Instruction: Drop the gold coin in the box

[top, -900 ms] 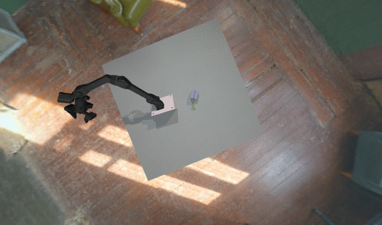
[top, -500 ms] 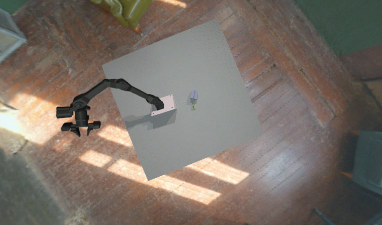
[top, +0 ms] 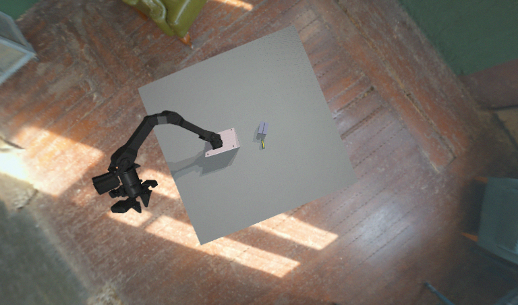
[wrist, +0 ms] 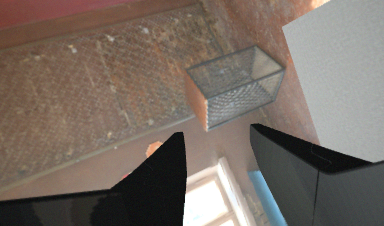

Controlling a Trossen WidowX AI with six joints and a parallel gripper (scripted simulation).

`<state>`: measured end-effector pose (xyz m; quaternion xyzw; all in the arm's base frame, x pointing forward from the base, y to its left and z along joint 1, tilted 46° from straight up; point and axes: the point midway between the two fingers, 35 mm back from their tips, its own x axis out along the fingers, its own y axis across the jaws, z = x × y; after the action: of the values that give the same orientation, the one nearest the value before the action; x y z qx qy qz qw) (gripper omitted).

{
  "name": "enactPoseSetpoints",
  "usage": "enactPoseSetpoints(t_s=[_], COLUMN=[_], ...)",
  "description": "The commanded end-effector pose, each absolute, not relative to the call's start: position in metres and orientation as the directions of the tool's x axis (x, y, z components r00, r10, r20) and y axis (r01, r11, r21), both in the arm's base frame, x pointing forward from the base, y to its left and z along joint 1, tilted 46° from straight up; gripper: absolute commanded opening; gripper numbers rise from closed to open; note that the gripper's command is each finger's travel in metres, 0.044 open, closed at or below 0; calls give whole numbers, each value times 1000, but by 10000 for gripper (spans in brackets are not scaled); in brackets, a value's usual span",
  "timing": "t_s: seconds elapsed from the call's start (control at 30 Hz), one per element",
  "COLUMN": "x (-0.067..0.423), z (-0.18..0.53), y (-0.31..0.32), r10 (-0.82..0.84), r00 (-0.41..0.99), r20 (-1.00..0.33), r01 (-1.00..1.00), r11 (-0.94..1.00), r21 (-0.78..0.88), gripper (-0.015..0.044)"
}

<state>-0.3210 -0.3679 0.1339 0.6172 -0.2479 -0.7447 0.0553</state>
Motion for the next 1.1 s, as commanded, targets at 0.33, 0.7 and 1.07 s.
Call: enactPoseSetpoints(t_s=[0.33,0.7,1.07], x=[-130,12,154], z=[65,23,-13], y=[-435,-424,-357], r10=[-291,-136,127], r00=[89,264,364], r20=[-952,-955,-923], r01=[663,950,655], r11=[-697,-137,669], r21=[275,282,351], gripper=[161,161,161])
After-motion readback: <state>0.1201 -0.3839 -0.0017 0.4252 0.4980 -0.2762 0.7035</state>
